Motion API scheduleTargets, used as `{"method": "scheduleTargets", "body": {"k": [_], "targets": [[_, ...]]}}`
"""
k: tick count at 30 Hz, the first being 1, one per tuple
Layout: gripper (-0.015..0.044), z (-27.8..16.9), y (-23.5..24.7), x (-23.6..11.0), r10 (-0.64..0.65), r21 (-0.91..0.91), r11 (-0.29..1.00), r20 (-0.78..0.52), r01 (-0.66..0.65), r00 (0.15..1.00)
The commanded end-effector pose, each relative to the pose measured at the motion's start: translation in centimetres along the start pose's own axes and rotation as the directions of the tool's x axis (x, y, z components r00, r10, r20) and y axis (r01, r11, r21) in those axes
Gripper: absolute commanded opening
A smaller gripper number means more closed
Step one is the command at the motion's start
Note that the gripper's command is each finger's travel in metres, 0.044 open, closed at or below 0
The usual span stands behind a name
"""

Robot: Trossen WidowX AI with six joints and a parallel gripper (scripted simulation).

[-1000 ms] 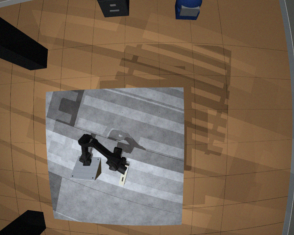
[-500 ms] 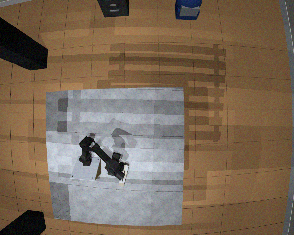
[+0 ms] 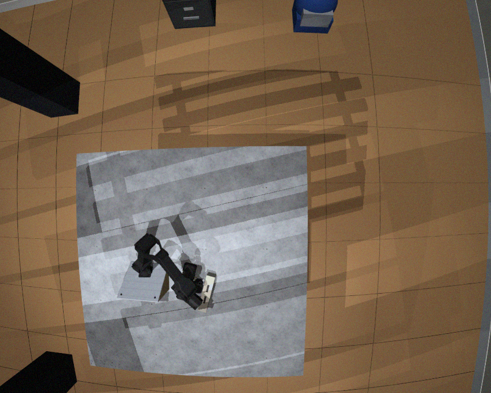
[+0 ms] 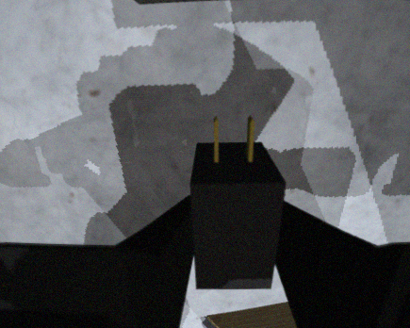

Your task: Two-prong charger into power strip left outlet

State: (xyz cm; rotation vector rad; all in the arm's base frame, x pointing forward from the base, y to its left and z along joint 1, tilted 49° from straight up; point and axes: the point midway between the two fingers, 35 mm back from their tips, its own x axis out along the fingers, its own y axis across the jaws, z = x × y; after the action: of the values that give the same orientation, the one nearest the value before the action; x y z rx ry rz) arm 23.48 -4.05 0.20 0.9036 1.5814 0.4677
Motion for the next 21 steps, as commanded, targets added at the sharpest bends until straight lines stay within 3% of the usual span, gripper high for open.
{"method": "scheduleTargets", "body": {"k": [1, 21], "targets": [[0.0, -0.6, -1.4, 0.6, -0.002, -0.005, 1.0, 0.0, 0.002, 1.0], [0.0, 0.5, -2.6, 1.0, 0.0, -0.009, 1.0, 0.0, 0.0, 1.0]]}}
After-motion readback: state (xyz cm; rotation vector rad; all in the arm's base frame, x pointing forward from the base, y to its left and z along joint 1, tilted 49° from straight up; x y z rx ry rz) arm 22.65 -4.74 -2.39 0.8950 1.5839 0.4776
